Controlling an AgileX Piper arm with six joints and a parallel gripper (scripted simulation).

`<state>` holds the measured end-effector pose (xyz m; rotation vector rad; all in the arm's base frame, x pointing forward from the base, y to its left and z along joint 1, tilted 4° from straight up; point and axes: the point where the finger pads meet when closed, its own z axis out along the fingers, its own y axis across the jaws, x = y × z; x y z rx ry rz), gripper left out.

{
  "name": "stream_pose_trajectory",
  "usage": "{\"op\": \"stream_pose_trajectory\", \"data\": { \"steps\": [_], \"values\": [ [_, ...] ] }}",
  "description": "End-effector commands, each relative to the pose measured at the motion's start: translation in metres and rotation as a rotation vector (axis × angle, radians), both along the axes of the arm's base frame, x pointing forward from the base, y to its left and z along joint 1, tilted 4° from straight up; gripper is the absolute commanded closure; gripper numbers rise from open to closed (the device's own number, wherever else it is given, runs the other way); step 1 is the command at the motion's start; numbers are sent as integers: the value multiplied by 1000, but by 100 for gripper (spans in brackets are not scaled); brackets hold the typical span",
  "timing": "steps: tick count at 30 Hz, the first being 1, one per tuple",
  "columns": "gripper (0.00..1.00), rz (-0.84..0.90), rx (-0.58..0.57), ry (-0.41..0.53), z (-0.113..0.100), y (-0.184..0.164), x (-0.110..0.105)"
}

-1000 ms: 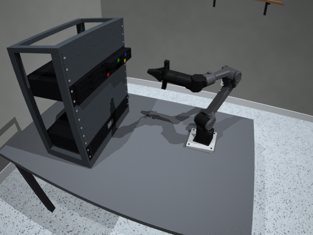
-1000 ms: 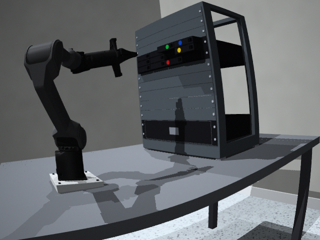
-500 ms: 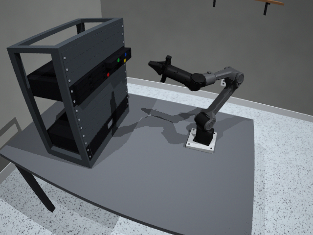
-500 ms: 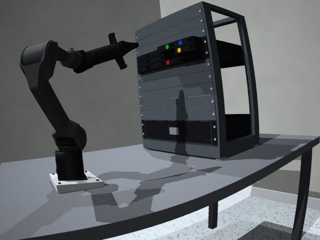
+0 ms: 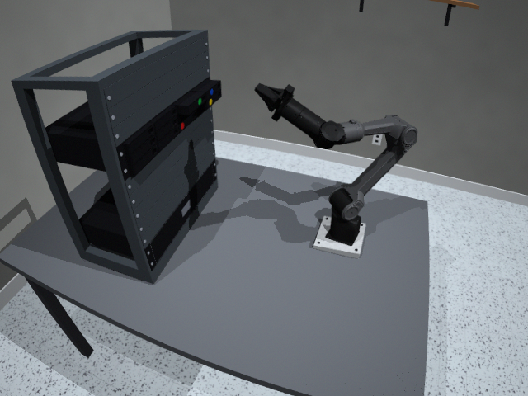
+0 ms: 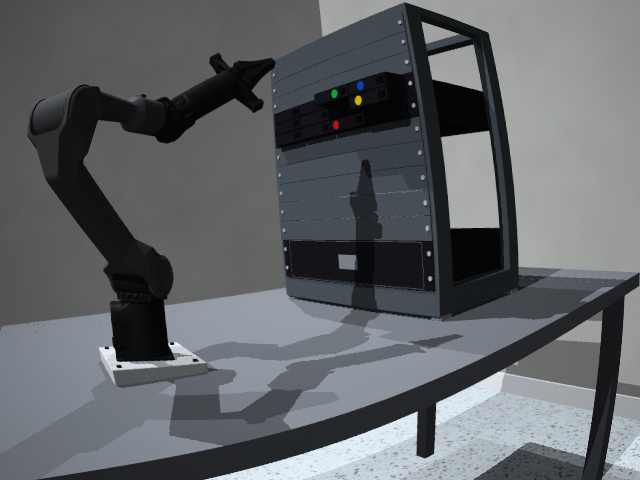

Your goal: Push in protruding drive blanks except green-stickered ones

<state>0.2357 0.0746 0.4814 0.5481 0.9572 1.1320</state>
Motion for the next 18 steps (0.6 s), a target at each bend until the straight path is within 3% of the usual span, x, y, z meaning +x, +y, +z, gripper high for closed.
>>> {"op": "stream_pose_trajectory", "data": {
  "steps": [1,16,18],
  "values": [
    [100,2,1,2,0,0,1],
    [100,-195,-320,-274,45,-2,-20],
    [100,-195,-320,-274,45,-2,-20]
  ]
}}
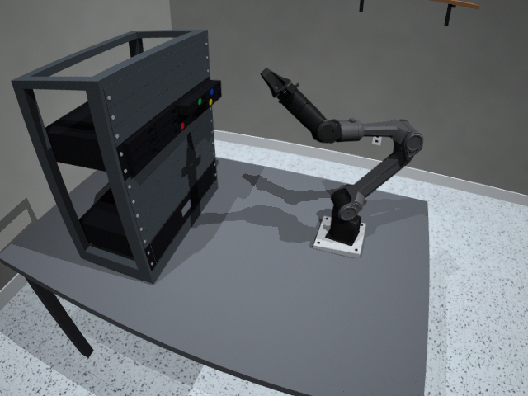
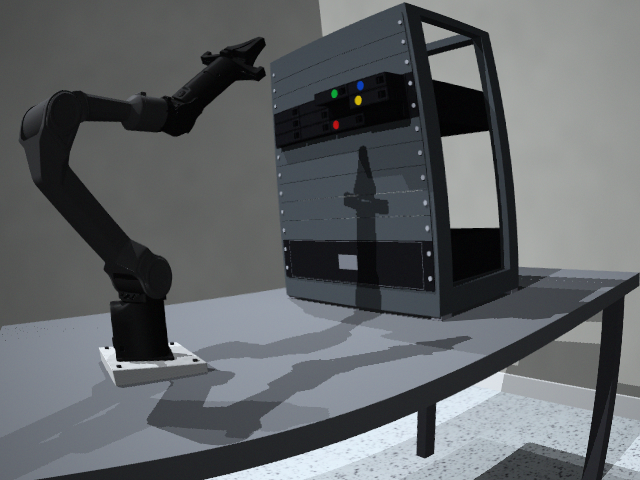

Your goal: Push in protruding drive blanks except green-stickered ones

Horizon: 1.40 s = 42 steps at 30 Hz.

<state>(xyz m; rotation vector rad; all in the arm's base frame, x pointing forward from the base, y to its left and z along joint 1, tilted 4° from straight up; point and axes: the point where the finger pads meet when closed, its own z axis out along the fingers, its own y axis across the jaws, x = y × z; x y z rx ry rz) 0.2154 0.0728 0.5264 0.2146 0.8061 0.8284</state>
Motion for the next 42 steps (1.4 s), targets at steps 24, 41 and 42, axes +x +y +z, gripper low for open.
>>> {"op": "stream_pose_trajectory", "data": {
  "steps": [24,41,42],
  "values": [
    [100,-364,-655,-271,12,28,-9],
    [100,-595,-1143,-311,-19,34,15],
    [100,-608,-1174,-310,-21,33,17]
  ]
}}
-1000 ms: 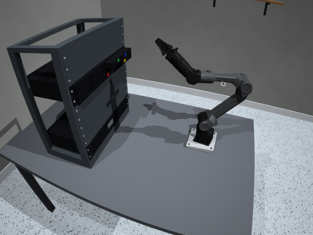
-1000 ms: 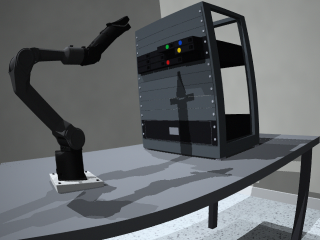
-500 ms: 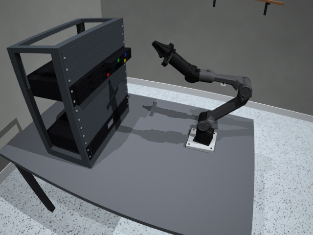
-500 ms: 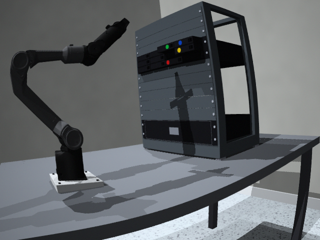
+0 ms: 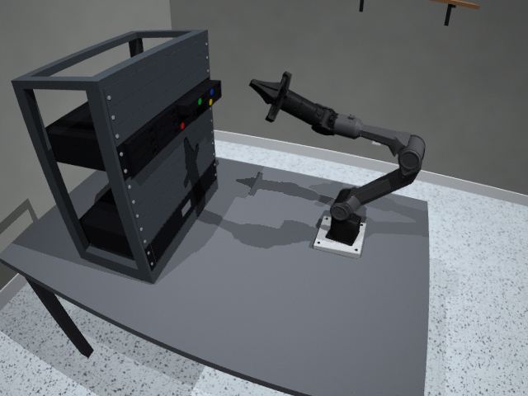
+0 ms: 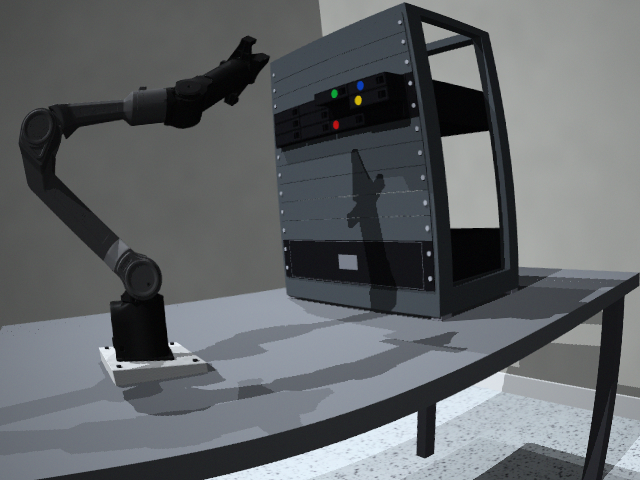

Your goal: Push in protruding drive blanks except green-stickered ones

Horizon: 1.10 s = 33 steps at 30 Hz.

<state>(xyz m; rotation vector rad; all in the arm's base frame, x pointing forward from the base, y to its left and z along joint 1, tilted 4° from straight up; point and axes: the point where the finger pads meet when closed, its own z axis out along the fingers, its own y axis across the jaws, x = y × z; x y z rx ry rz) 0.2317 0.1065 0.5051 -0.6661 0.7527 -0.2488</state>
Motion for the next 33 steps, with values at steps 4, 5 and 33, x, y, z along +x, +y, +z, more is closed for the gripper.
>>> {"op": "stream_pose_trajectory", "data": {
  "steps": [4,5,33],
  "values": [
    [100,-76,-120,6,-11,-4,10],
    [100,-93,-146,8,-14,-5,12],
    [100,-421,-634,103,-72,-53,48]
  ]
}}
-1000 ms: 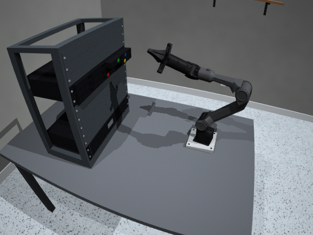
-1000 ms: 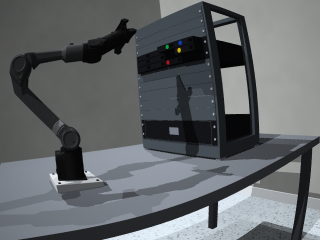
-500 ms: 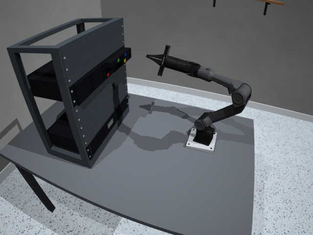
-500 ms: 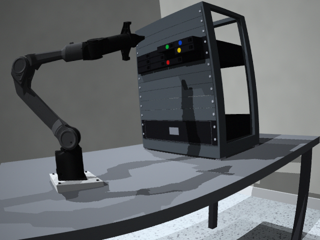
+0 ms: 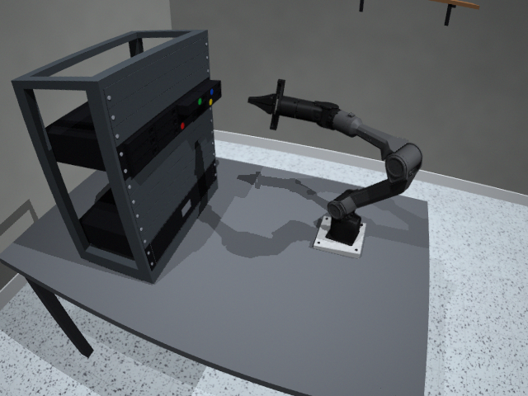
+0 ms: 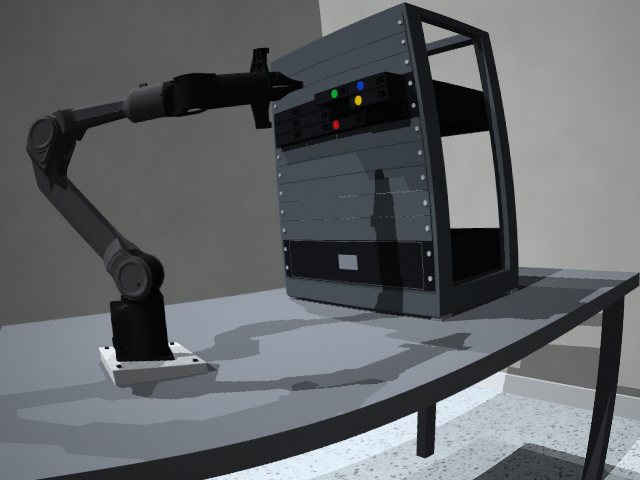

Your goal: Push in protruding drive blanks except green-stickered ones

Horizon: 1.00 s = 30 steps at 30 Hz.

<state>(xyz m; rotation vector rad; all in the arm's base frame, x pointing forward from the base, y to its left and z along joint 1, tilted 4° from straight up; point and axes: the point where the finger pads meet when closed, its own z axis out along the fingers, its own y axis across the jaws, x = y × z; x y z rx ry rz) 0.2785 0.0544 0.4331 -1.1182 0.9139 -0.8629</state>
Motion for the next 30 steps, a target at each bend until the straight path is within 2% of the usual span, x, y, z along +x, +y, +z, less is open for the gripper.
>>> {"op": "stream_pose_trajectory", "data": {
  "steps": [1,8,30],
  "values": [
    [100,-14,-17,5,-1,-3,2],
    [100,-71,-93,30,-11,-16,6],
    [100,-139,-184,64,-23,-32,9]
  ]
}}
